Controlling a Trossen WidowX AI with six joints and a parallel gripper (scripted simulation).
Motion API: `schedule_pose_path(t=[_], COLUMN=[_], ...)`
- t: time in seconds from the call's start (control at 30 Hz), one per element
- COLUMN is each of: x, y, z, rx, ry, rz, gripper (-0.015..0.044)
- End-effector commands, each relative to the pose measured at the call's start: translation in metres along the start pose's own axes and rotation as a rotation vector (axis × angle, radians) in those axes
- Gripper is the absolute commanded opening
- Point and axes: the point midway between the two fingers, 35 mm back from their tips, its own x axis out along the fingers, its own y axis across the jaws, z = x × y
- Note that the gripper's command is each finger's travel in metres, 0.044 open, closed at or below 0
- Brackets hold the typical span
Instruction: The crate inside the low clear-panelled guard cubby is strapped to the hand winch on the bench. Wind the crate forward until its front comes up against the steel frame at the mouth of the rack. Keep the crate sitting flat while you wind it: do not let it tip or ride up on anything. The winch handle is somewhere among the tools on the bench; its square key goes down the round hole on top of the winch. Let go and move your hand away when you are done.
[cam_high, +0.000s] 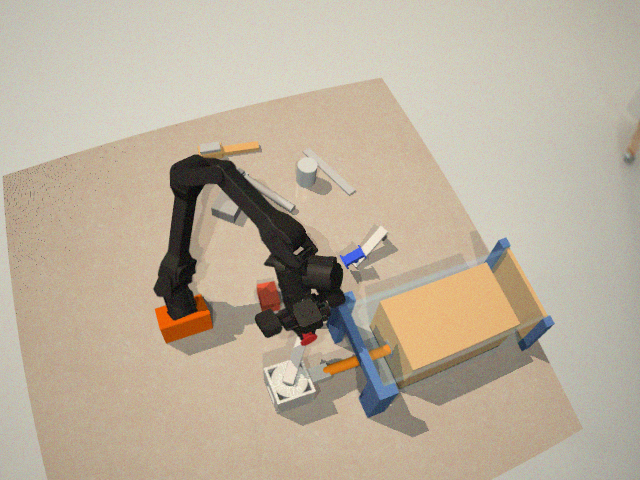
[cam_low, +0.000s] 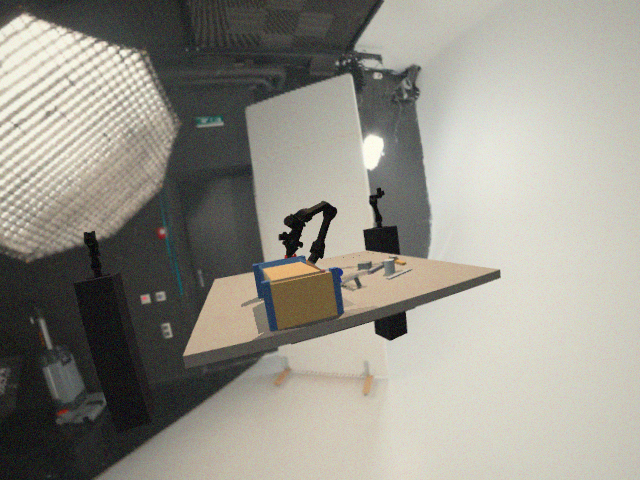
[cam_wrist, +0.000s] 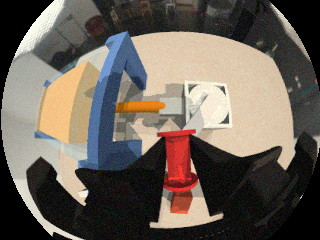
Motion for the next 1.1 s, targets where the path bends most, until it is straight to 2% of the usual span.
schedule_pose_path(t=[0.0, 1.07], x=[0.007, 0.001], y=[-0.017, -0.047], z=[-0.019, -0.029], rx=[0.011, 0.012], ry=[0.062, 0.063], rz=[-0.035, -0.037], gripper=[0.0000, 0.0000])
